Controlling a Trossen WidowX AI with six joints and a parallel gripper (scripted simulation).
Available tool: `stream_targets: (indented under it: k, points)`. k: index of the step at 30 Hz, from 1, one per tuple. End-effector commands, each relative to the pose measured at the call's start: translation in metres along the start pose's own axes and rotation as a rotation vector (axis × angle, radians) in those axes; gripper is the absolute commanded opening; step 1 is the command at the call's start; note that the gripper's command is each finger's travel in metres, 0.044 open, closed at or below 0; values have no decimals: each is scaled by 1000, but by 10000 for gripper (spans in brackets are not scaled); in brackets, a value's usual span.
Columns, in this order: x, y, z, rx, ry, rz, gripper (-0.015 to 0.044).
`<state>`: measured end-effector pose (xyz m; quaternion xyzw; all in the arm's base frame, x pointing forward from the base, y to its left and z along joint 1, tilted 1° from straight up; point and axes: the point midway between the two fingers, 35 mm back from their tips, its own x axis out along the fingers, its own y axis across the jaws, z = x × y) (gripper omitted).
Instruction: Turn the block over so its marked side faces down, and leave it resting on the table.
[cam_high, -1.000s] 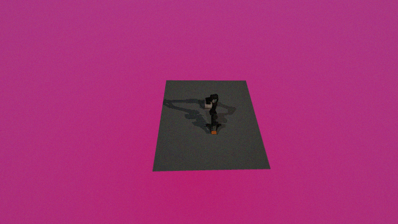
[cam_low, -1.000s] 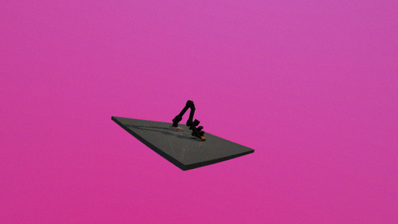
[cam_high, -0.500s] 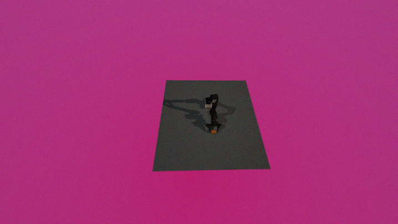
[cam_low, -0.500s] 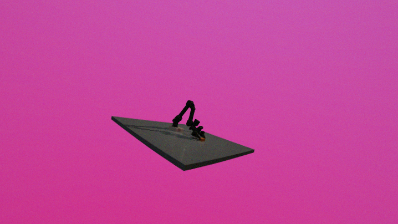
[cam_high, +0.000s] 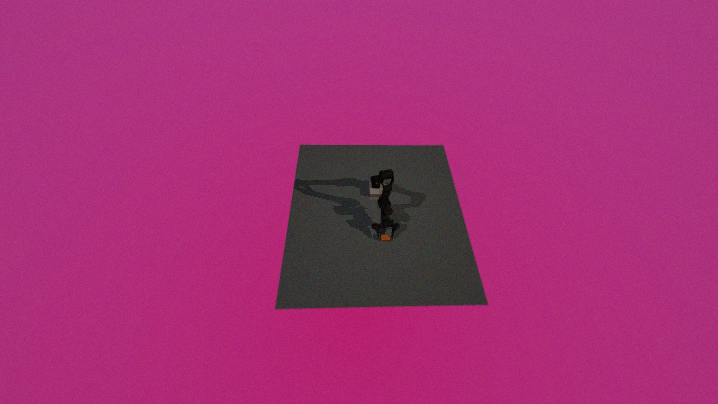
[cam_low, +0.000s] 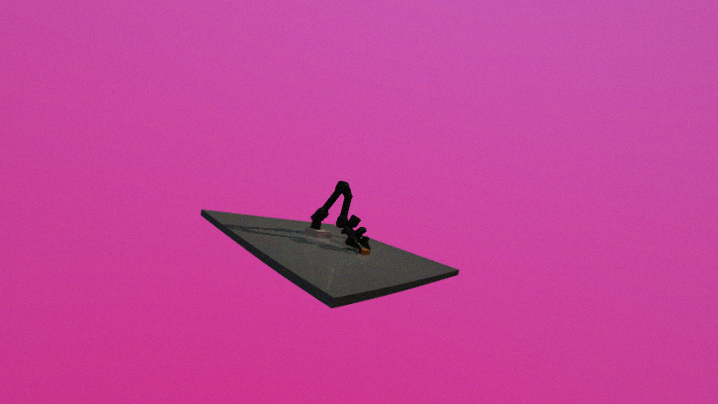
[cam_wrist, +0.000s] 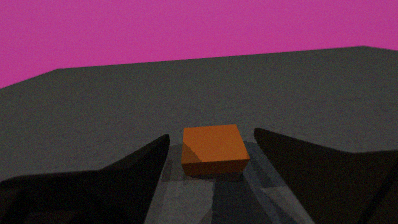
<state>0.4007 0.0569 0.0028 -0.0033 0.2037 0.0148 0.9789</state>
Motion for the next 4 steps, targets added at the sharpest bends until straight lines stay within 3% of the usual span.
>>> stream_targets:
  k: [1,4]
  points:
    - [0,-1,0,-4,0,-4,440]
    - [0,-1,0,-4,0,-4,440]
